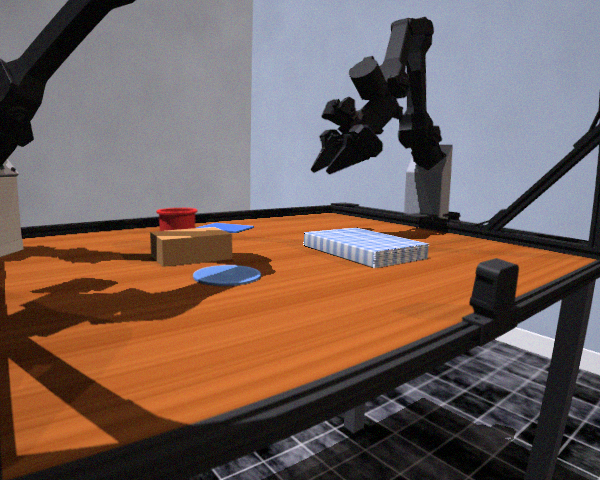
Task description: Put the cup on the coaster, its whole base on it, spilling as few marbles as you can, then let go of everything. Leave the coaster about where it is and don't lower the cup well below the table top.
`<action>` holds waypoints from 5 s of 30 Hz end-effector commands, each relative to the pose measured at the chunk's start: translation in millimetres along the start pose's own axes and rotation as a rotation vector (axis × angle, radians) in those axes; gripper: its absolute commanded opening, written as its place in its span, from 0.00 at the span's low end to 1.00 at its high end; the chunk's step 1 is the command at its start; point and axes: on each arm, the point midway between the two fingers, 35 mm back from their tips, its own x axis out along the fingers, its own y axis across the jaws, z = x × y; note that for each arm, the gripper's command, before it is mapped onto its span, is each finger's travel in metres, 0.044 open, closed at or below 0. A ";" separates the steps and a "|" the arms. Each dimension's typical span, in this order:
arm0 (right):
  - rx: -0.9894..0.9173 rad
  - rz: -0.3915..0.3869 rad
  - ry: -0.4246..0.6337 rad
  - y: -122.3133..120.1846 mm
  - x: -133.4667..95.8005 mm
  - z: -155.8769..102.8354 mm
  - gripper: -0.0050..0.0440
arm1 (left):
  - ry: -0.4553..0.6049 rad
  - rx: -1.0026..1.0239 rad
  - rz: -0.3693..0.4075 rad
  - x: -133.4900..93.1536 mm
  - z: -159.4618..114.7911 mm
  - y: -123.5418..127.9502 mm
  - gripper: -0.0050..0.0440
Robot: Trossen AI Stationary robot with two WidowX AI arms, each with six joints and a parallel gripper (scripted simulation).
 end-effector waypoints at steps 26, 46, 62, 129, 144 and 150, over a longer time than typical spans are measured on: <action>0.001 -0.026 -0.006 -5.1 2.3 3.4 0.92 | 0.169 -0.195 0.079 34.8 33.4 14.3 0.48; 0.005 -0.104 -0.025 -21.0 8.4 13.7 0.92 | 0.468 -0.821 0.034 110.9 123.7 93.0 0.38; 0.008 -0.164 -0.039 -33.5 12.1 21.7 0.92 | 0.355 -1.247 -0.153 134.2 177.8 197.1 0.38; 0.000 0.000 0.000 0.0 0.0 0.0 0.92 | -0.146 -1.765 -0.162 137.6 174.5 385.5 0.38; 0.000 0.000 0.000 0.0 0.0 0.0 0.92 | -0.147 -1.766 -0.163 156.6 178.0 384.0 0.38; 0.000 0.000 0.000 0.0 0.0 0.0 0.92 | -0.147 -1.766 -0.163 156.6 178.0 384.0 0.38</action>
